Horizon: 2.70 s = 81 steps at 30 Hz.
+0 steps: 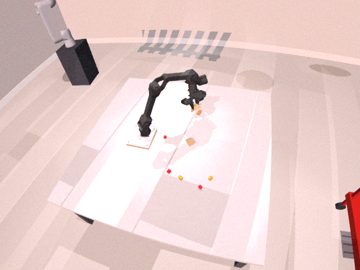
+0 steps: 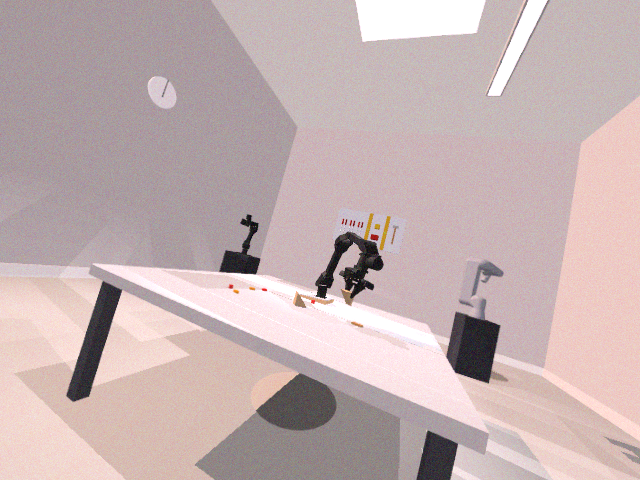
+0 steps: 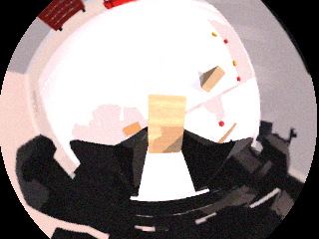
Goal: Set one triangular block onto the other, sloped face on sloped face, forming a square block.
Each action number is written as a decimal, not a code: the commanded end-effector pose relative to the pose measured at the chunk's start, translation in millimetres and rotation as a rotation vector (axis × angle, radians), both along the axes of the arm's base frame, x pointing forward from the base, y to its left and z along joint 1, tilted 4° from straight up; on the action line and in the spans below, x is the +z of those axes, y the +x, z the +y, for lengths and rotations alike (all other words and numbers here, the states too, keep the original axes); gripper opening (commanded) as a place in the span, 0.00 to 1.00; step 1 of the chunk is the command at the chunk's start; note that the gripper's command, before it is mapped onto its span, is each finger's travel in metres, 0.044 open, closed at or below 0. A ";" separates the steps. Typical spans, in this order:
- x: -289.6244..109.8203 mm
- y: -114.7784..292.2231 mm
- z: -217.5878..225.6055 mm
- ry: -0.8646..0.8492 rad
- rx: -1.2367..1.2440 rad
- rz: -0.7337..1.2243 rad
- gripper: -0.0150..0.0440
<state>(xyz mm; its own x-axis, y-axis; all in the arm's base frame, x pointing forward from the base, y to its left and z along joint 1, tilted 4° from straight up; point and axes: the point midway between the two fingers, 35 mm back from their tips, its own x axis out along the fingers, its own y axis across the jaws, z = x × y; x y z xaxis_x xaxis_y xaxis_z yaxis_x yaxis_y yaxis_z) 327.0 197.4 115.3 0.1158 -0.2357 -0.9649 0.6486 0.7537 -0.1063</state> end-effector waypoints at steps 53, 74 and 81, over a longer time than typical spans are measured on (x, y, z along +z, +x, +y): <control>59.7 -51.9 -158.0 0.065 -0.297 -0.057 0.25; -11.6 -33.3 -188.4 0.062 -0.297 -0.060 0.25; -35.2 -27.1 -199.0 0.061 -0.297 -0.060 0.25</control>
